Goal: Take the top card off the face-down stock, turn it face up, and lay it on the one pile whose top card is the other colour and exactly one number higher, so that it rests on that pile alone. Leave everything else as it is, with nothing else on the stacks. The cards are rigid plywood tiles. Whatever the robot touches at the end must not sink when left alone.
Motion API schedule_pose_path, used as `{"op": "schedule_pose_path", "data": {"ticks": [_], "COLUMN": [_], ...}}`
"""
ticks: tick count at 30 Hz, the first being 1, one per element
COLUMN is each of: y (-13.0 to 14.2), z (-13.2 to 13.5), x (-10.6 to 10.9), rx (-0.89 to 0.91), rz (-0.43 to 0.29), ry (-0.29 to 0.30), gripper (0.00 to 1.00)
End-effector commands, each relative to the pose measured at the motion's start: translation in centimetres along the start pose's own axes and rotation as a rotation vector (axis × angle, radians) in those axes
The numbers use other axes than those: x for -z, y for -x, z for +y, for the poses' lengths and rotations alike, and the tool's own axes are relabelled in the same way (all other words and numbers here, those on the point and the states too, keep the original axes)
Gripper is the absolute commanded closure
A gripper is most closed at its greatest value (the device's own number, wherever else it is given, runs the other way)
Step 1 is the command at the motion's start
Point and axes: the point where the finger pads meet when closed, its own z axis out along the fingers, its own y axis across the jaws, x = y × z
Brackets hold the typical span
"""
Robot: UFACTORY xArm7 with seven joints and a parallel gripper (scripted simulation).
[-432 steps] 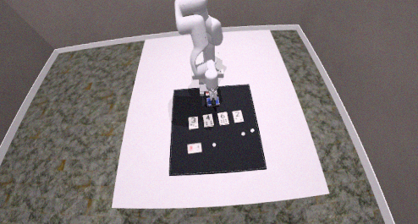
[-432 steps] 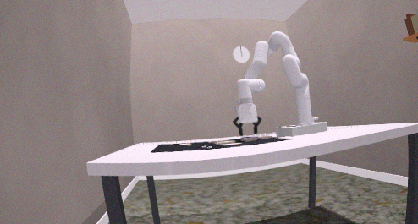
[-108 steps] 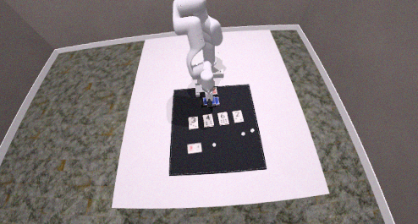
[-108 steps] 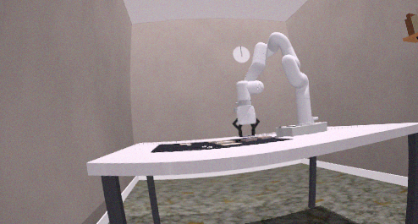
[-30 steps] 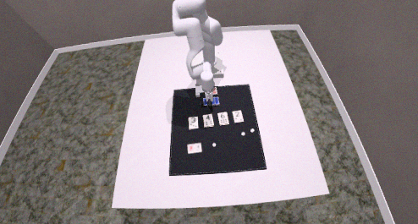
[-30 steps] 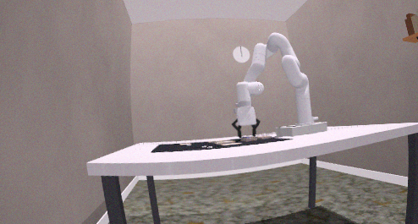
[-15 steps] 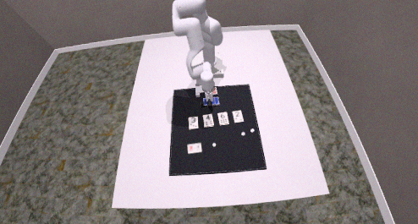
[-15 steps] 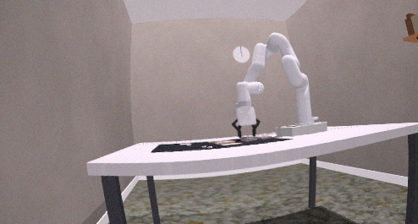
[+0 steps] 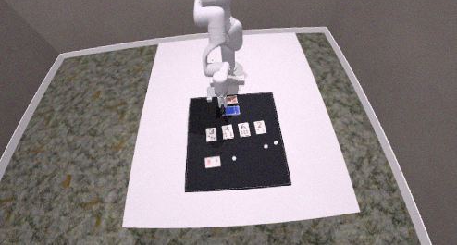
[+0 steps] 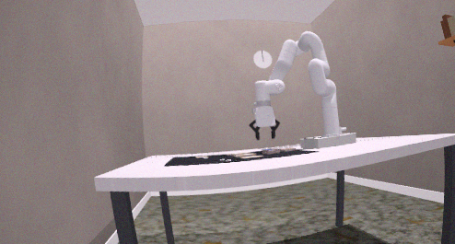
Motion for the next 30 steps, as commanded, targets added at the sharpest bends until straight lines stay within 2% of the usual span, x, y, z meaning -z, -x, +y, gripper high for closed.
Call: {"op": "schedule_pose_path", "data": {"ticks": [1, 9, 15, 17, 24, 30], "y": [-0.5, -0.6, -0.78, -0.78, -1.05, -1.13], "z": [0.25, 0.26, 0.25, 0.25, 0.25, 0.24], "x": [1.22, 1.2, 1.18, 1.18, 1.09, 1.07], "rx": [0.008, 0.008, 0.008, 0.008, 0.007, 0.007], "rz": [-0.037, -0.09, -0.201, -0.201, -0.373, -0.42], "ry": [0.006, 0.008, 0.008, 0.008, 0.01, 0.01], "gripper": [0.13, 0.13, 0.13, 0.13, 0.13, 0.13]}}
